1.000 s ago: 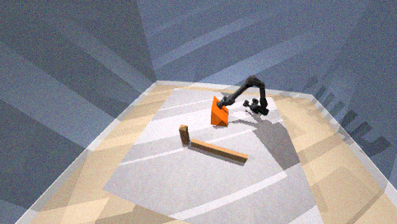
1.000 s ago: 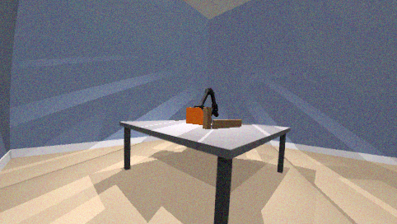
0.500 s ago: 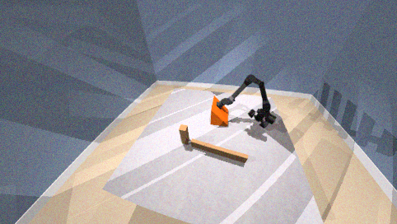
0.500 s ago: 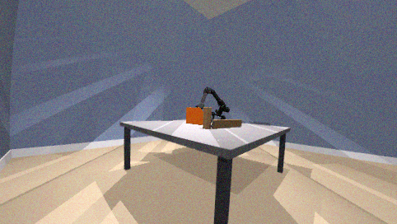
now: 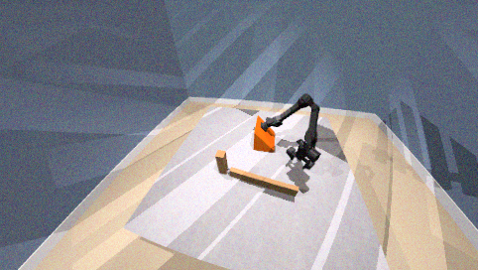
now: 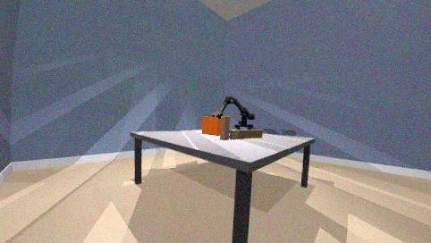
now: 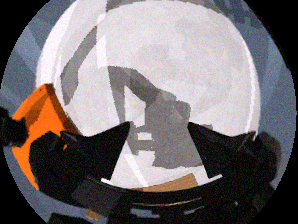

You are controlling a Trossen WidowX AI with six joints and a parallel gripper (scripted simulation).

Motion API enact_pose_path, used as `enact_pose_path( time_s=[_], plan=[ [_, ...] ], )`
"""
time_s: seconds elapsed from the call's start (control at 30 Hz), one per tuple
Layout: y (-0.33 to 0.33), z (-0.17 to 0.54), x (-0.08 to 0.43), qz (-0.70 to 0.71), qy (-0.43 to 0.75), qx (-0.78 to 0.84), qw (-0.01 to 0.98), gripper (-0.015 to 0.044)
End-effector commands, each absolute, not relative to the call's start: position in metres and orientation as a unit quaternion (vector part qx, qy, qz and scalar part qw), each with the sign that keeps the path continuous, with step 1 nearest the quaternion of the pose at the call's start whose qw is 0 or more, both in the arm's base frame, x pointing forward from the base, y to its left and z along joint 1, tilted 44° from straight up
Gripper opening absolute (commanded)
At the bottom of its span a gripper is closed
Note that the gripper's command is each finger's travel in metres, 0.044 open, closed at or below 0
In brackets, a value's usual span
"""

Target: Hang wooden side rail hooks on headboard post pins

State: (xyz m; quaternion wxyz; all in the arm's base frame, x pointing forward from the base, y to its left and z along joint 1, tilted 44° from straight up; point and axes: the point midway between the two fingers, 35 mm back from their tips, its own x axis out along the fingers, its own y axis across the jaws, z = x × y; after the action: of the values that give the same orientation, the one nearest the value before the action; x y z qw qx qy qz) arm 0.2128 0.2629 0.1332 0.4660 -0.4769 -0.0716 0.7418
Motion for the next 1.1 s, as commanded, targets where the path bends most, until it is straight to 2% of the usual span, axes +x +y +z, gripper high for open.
enact_pose_path(
  time_s=[0.0,0.37,0.7,0.9,1.07],
  plan=[
    [0.235,0.11,0.247,0.714,-0.074,-0.511,0.472,0.044],
    [0.098,0.037,0.329,0.615,-0.069,-0.624,0.476,0.044],
    [-0.017,-0.017,0.329,0.561,-0.019,-0.683,0.467,0.044],
    [-0.092,-0.052,0.308,0.514,-0.015,-0.739,0.436,0.044],
    [-0.109,-0.061,0.3,0.503,-0.012,-0.752,0.426,0.044]
  ],
)
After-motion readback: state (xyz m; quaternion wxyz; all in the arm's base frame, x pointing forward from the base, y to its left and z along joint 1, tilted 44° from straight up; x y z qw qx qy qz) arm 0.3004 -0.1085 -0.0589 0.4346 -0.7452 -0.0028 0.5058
